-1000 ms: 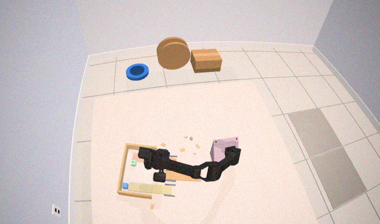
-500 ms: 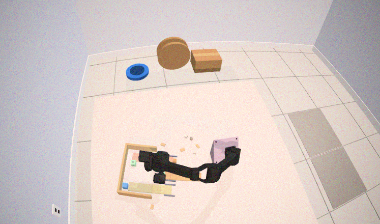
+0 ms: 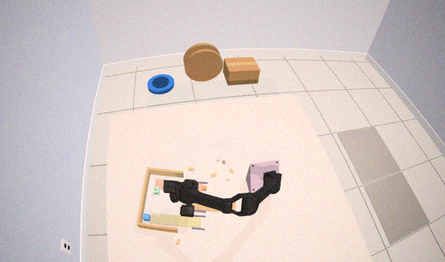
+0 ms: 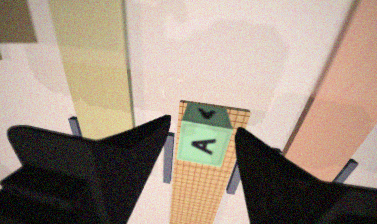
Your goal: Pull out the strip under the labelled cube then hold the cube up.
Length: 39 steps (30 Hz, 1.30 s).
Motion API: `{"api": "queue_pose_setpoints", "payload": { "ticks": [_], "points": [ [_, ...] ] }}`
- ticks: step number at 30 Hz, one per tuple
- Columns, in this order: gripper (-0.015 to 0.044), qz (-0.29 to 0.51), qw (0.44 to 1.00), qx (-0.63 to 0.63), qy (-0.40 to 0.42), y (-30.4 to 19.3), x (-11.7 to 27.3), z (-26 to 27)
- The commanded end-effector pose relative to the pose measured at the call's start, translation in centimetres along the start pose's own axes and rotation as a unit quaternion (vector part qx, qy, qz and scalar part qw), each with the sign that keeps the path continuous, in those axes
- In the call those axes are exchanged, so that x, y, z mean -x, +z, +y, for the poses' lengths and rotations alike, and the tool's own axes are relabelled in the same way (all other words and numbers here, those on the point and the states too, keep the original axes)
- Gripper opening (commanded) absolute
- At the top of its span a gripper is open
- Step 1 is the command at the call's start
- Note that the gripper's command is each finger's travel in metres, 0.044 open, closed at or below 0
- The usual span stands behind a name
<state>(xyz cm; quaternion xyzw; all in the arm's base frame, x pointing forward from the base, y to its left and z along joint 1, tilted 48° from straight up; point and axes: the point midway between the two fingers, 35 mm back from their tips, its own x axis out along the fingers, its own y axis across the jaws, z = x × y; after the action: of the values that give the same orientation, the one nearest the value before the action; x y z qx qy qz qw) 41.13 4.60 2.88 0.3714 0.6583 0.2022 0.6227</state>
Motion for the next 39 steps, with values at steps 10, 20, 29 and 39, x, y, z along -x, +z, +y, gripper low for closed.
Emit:
{"api": "queue_pose_setpoints", "payload": {
  "ticks": [10,20,29,39],
  "points": [
    [0.0105,0.0,1.0,0.0,0.0,0.0,0.0,0.0],
    [0.0,0.001,1.0,-0.003,-0.001,-2.7,2.3,-1.2],
    [0.0,0.002,1.0,-0.006,0.001,-5.6,4.2,-2.3],
    [0.0,0.002,1.0,-0.007,-0.001,-8.5,4.3,-3.5]
  ]
}}
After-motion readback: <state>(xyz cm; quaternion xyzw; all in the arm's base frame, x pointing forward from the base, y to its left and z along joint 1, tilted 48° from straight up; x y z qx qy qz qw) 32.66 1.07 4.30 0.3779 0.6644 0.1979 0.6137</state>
